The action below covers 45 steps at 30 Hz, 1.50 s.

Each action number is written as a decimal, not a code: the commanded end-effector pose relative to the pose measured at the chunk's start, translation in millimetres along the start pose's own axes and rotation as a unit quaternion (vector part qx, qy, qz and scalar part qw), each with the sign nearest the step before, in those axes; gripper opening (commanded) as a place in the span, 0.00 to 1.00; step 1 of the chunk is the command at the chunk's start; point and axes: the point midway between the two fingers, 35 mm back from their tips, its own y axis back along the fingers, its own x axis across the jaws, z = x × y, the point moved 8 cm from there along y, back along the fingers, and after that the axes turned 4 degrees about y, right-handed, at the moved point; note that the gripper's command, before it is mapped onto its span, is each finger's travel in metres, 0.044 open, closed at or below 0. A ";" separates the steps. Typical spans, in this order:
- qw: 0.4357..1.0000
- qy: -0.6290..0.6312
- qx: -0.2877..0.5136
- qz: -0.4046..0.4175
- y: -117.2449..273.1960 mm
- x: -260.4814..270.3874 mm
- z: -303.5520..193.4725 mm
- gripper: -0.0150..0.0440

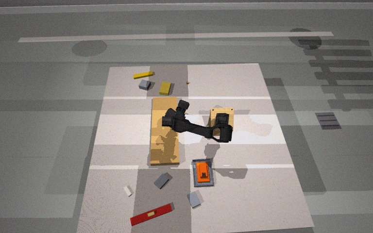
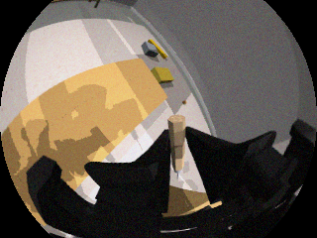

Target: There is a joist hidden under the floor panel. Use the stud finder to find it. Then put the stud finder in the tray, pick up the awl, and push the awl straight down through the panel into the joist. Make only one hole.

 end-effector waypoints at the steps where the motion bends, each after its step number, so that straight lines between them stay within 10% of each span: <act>1: 0.997 -0.046 -0.060 -0.020 18.2 14.7 6.5 0.25; 27: 0.877 -0.320 -0.348 0.092 126.3 101.8 -9.3 0.25; 45: 0.829 -0.380 -0.381 0.150 149.7 115.2 -20.5 0.25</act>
